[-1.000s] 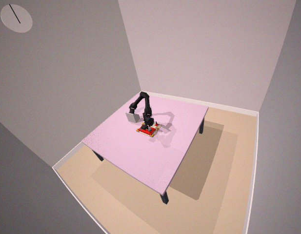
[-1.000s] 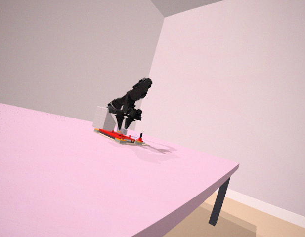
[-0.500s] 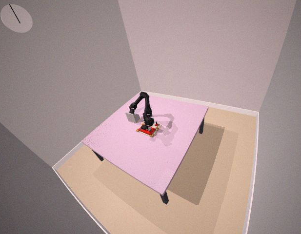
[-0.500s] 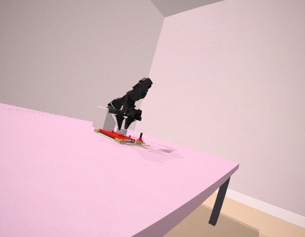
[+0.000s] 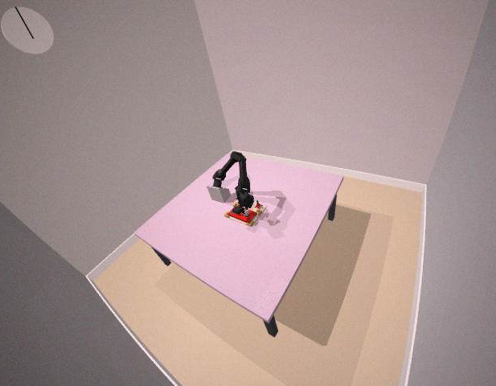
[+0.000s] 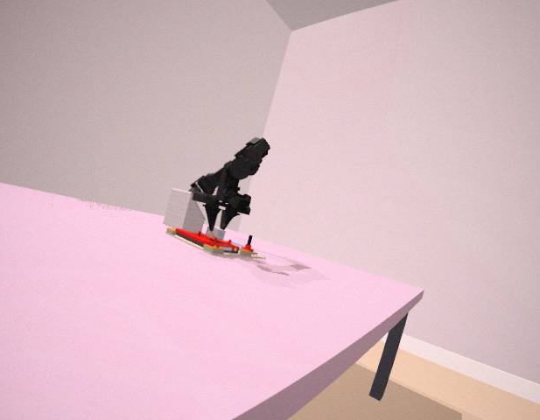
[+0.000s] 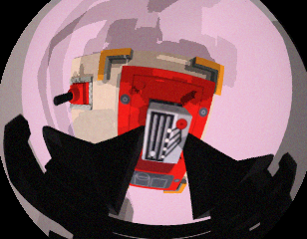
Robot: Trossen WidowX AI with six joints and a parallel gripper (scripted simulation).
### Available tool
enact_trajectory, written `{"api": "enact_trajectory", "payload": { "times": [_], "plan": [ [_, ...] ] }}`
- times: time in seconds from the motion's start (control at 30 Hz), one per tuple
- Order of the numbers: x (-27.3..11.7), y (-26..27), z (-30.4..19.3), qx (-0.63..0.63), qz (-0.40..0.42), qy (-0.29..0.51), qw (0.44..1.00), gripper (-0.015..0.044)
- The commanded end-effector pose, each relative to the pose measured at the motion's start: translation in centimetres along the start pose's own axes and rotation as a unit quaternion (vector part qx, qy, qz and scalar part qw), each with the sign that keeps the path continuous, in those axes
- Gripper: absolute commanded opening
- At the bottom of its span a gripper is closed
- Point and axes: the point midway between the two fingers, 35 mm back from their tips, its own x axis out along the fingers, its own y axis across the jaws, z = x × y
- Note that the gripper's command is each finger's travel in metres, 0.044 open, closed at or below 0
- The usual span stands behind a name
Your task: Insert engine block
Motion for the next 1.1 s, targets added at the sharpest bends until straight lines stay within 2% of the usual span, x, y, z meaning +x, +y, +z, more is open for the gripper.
{"api": "enact_trajectory", "payload": {
  "times": [0.0,1.07],
  "plan": [
    [0.11,0.02,-0.05,0.002,0.002,0.0,1.0,0.016],
    [0.4,0.02,-0.03,0.002,0.002,0.0,1.0,0.016]
  ]
}}
